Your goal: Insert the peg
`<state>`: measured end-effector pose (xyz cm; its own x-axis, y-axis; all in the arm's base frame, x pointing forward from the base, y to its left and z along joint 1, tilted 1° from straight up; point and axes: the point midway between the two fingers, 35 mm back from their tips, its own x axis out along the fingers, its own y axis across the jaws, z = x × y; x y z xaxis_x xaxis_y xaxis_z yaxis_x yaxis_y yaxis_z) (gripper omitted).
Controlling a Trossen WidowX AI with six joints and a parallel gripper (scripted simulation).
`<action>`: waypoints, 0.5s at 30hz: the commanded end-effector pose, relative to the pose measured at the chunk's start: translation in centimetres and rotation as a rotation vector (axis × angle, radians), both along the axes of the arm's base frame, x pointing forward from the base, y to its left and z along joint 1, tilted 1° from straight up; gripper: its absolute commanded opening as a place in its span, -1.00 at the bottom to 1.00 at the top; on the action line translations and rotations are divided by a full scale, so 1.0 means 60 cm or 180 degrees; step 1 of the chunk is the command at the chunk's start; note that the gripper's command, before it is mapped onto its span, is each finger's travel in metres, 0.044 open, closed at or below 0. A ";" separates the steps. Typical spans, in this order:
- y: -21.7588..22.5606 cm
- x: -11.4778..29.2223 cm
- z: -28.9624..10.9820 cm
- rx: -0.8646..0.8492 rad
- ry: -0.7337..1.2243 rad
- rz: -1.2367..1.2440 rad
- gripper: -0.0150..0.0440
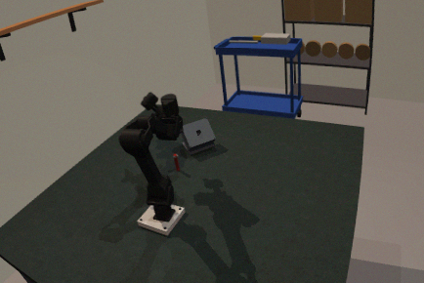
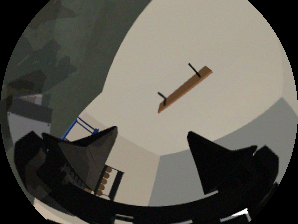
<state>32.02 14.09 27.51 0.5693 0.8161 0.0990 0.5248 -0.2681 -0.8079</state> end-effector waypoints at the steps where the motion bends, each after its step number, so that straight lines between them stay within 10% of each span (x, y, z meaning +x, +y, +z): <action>1: 0.000 0.023 -0.010 0.0089 0.0369 -0.0103 1.00; 15: -0.004 0.078 -0.067 0.0296 0.1662 -0.0526 1.00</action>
<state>35.99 13.89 24.10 0.6701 0.7330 -0.1174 0.0919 -0.2389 -0.9667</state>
